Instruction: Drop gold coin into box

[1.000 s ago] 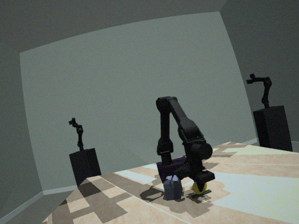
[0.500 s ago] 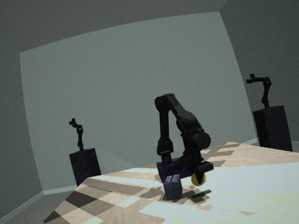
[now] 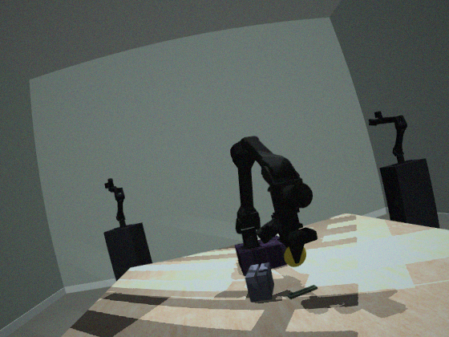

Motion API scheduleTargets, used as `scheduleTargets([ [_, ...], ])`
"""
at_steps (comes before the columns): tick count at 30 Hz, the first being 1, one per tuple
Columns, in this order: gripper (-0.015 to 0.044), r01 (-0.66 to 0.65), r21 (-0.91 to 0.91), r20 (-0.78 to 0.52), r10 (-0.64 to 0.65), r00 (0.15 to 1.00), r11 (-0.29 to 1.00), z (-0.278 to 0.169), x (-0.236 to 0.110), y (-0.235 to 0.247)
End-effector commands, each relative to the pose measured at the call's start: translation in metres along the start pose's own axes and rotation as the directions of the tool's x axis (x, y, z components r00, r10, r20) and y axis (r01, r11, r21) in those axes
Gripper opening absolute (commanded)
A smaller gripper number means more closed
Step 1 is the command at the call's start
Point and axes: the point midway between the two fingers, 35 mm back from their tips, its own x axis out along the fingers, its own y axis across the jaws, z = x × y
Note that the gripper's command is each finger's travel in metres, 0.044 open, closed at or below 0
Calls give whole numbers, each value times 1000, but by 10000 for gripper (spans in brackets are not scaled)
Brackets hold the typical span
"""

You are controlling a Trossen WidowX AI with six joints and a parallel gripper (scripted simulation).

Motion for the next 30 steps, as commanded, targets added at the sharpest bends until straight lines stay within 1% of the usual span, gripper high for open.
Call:
scheduleTargets([
  [1, 0, -3, -5, 2, 3, 1000, 1000, 0, -11, -1],
  [6, 0, -3, -28, 2, 3, 1000, 1000, 0, -15, -1],
  [15, 0, -2, -327, 2, 3, 1000, 945, 0, -15, -2],
  [22, 0, -1, -545, 2, 3, 1000, 839, 1, -15, -3],
  [30, 0, 0, -753, 2, 3, 1000, 658, 1, -15, -4],
])
